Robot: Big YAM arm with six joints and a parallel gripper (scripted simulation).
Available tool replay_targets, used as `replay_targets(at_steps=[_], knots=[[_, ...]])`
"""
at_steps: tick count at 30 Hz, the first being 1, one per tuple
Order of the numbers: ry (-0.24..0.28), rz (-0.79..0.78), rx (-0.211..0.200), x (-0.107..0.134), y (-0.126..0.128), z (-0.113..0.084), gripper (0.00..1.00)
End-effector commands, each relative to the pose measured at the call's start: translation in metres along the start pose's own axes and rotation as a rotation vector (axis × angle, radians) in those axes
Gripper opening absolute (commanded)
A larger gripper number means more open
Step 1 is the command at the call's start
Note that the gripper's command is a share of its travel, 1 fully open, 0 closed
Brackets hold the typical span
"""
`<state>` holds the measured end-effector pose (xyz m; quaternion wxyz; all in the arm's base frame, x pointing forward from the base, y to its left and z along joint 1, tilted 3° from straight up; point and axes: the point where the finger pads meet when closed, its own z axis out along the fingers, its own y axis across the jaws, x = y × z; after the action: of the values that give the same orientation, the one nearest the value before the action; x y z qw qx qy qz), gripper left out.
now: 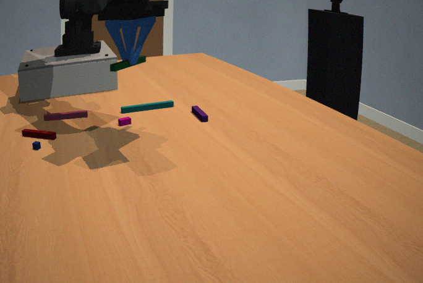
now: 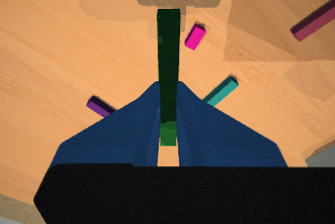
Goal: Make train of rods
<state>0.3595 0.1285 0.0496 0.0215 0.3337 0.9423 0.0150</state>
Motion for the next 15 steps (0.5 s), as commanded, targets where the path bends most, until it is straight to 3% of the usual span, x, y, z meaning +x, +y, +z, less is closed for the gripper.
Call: replay_targets(at_steps=[1,2,6,7,8,12,13,15], knots=[[-0.006,0.056,-0.004,-0.003,0.0,0.0,0.05],[-0.021,0.187,-0.034,-0.017,-0.01,-0.009,0.05],[-0.02,0.187,-0.025,-0.016,-0.012,-0.009,0.05],[-0.004,0.165,-0.001,-0.007,-0.009,0.001,0.05],[-0.019,0.297,-0.033,-0.024,-0.021,-0.009,0.05],[-0.013,0.297,-0.013,-0.023,-0.024,-0.004,0.05],[-0.02,0.387,-0.032,-0.031,-0.031,-0.009,0.05],[-0.019,0.387,-0.028,-0.03,-0.032,-0.008,0.05]])
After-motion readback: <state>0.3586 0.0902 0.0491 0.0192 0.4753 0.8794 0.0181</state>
